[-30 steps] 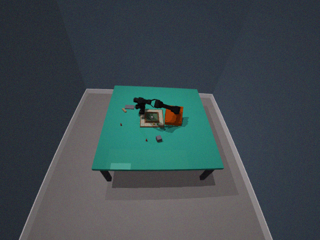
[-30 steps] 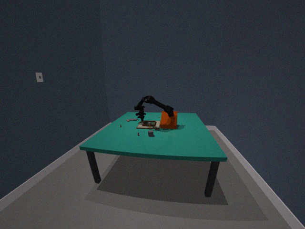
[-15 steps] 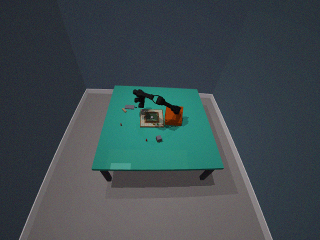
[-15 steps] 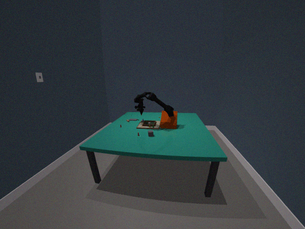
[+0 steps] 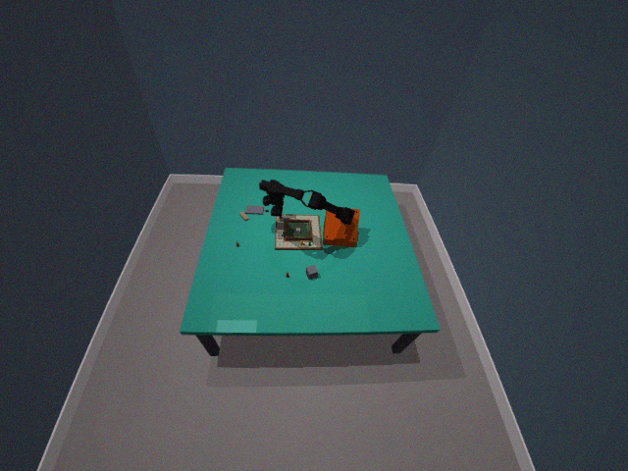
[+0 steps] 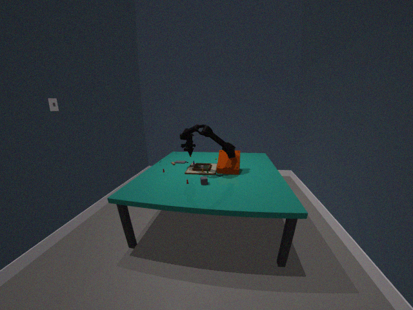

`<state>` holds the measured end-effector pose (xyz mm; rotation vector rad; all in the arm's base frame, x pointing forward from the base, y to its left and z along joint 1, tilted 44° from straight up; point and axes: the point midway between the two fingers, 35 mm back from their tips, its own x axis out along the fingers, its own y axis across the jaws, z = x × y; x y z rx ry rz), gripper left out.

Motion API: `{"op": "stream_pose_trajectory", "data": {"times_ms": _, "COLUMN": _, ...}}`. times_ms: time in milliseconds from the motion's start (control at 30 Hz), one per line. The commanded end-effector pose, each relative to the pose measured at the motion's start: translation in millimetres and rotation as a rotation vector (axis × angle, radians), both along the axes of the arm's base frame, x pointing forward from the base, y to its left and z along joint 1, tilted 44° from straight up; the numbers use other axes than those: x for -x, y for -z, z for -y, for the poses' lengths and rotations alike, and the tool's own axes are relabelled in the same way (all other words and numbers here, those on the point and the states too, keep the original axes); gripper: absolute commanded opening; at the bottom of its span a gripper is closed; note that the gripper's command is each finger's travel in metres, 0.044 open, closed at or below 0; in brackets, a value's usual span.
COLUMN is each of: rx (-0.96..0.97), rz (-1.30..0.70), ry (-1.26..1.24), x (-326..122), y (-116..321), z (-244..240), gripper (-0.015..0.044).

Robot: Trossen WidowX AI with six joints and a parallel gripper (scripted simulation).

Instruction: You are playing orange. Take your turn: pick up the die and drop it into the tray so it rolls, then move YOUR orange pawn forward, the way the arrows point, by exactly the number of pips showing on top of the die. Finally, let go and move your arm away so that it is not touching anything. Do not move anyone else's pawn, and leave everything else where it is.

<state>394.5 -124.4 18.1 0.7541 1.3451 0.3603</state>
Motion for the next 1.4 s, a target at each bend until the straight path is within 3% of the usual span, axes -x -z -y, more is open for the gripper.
{"op": "stream_pose_trajectory", "data": {"times_ms": 0, "rx": -0.001, "rz": 0.002, "ry": -0.003, "x": -7, "y": -10, "z": -33, "gripper": 0.0000}}
{"op": "stream_pose_trajectory", "data": {"times_ms": 400, "rx": -0.021, "rz": 0.007, "ry": -0.005, "x": -10, "y": -28, "z": -113, "gripper": 0.0000}}
{"op": "stream_pose_trajectory", "data": {"times_ms": 1367, "rx": -0.024, "rz": 0.007, "ry": -0.005, "x": -20, "y": 6, "z": -146, "gripper": 0.0000}}
